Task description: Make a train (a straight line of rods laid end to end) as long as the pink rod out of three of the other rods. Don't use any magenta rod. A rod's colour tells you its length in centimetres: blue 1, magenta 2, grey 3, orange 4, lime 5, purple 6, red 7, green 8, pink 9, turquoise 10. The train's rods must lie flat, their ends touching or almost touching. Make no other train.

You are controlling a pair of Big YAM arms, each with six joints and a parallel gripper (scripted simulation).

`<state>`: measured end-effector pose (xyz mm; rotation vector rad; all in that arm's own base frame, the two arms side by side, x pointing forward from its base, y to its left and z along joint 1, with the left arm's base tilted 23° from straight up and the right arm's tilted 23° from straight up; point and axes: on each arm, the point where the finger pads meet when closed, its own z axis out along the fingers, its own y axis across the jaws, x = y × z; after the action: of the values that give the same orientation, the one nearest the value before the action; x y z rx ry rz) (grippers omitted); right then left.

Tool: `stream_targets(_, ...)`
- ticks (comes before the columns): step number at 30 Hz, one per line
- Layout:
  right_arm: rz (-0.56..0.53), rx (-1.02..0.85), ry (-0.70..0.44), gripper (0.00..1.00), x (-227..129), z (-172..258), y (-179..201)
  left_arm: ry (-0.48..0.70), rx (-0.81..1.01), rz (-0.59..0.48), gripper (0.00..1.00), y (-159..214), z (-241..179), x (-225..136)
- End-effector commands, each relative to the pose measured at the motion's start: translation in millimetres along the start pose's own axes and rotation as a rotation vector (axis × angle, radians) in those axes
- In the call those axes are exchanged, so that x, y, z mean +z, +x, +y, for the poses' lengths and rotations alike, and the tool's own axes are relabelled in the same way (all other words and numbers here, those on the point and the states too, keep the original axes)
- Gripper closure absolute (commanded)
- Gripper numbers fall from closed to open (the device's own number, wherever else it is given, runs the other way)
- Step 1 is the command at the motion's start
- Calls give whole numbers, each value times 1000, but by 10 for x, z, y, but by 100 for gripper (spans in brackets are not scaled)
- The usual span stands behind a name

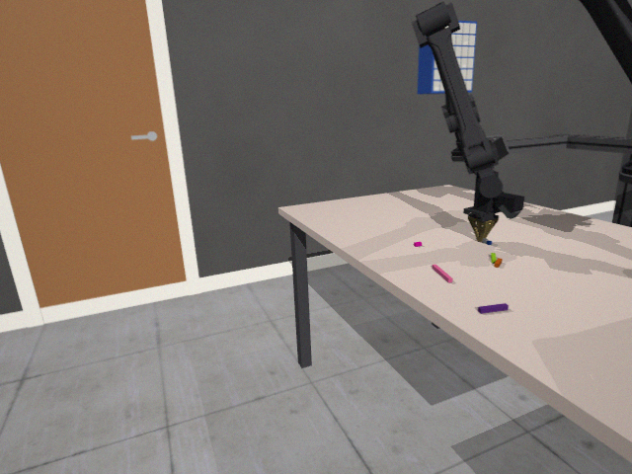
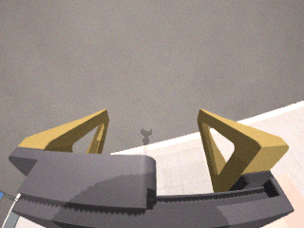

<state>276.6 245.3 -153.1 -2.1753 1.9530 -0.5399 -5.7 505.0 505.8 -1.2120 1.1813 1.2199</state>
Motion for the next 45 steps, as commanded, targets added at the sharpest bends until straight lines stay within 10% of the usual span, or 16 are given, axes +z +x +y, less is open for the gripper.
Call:
stream_targets(1,-15,5,8,96,27,-70,-35,-8,12,-89,0,-481,48,-14)
stream_targets(45,-10,-6,-1,96,-1,7,-106,-8,12,-89,0,-481,48,-14)
